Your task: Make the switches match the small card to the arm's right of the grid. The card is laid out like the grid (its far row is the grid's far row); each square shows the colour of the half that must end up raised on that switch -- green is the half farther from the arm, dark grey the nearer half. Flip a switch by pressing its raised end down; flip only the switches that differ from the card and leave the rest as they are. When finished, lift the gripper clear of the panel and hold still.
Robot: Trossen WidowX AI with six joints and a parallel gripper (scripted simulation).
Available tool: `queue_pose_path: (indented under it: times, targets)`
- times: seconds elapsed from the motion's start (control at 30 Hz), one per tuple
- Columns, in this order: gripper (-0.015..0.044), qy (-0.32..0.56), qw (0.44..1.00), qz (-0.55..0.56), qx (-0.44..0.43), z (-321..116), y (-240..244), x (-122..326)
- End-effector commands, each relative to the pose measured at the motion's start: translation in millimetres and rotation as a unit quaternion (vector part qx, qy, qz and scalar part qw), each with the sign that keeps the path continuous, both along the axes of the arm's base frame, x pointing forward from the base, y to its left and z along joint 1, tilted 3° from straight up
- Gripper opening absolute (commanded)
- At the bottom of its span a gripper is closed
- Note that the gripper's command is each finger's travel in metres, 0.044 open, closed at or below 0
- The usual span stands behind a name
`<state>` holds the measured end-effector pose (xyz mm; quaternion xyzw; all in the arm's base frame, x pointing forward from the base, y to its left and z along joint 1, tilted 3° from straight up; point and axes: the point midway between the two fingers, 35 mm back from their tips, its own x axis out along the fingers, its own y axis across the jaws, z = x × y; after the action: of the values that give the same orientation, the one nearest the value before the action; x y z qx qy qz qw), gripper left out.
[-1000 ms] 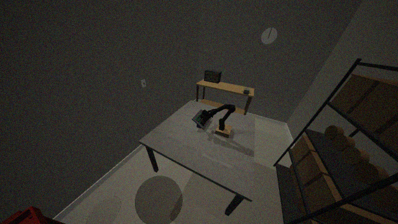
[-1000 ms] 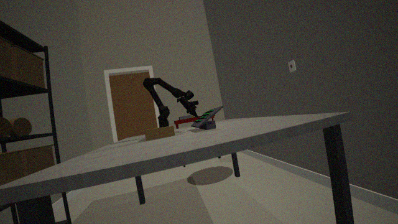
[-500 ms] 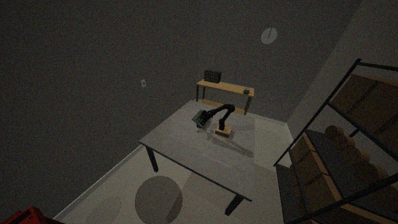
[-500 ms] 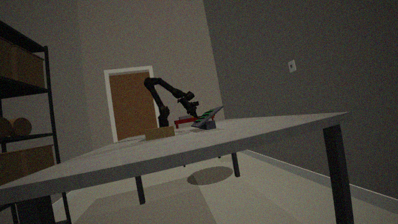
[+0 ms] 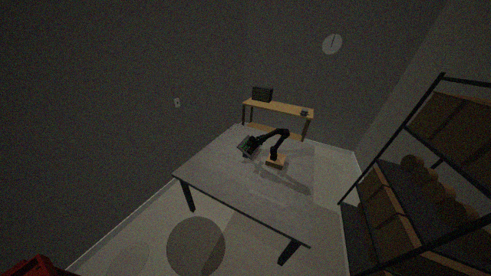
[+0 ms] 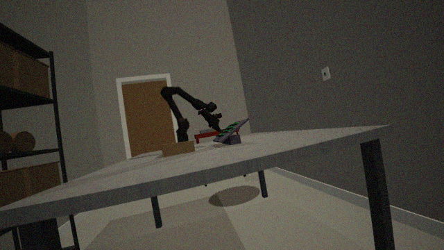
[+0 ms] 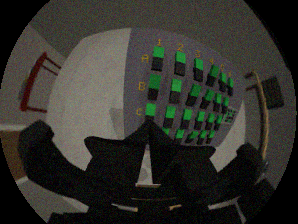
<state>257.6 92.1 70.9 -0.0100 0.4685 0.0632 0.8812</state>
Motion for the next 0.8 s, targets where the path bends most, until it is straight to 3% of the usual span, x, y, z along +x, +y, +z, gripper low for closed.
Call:
queue_pose_path:
  times: [0.0, 0.77]
  targets:
    - [0.0, 0.0, 1.0, 0.002, 0.0, -0.8, 0.5, 0.4]
    - [0.0, 0.0, 1.0, 0.002, 0.0, -3.3, 0.8, 2.0]
